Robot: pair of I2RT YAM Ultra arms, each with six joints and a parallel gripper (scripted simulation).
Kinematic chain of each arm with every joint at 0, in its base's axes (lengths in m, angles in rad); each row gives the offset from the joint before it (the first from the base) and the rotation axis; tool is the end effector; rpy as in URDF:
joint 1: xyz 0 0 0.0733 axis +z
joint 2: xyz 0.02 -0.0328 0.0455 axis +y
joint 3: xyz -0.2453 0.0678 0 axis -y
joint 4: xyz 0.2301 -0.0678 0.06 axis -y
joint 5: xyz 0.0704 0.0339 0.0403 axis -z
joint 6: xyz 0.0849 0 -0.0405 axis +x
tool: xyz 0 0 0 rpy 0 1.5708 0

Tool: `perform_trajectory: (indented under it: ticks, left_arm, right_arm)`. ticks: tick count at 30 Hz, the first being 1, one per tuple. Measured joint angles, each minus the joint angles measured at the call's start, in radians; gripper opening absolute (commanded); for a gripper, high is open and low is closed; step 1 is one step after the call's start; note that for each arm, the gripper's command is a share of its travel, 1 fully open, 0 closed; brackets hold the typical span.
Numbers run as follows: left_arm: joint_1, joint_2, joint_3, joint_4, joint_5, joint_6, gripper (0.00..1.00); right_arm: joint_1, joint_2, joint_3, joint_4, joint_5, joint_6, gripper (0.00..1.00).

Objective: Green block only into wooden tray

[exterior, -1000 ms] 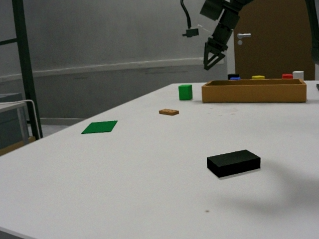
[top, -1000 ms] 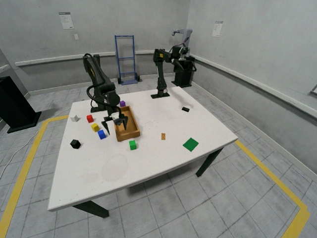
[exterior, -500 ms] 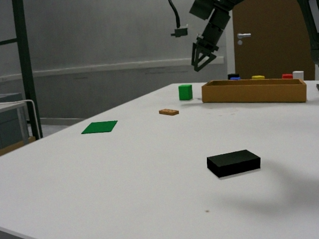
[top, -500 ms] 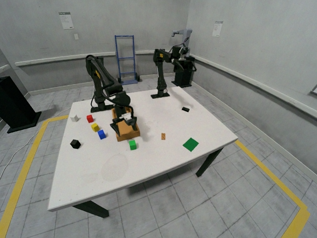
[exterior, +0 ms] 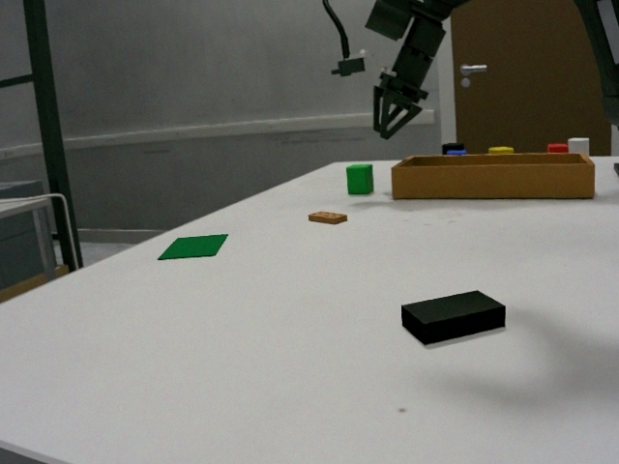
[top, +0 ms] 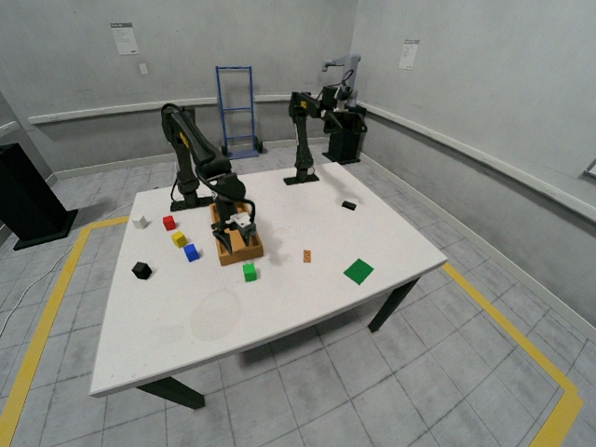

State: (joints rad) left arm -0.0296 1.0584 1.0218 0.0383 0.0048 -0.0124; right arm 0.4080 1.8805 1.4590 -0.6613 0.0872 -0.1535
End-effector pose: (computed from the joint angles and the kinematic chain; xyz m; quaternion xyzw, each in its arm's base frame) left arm 0.2871 -0.0078 0.3842 0.0078 0.7065 -0.0166 0.7075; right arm 0.3713 0.1536 0.1761 -0.2585 0.9344 -0.0113 0.2448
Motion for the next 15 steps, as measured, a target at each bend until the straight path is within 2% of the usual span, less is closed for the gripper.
perform_trajectory:
  ticks: [6, 15]
  left_arm:
    - [-0.201, 0.031, -0.118, 0.101, 0.047, -0.023, 1.0]
    - [-0.415, 0.135, -0.248, 0.212, 0.086, -0.057, 1.0]
  right_arm:
    - [-0.023, 0.11, 0.153, -0.114, -0.081, -0.241, 0.62]
    - [-0.074, 0.279, 0.39, -0.297, -0.177, -0.562, 0.62]
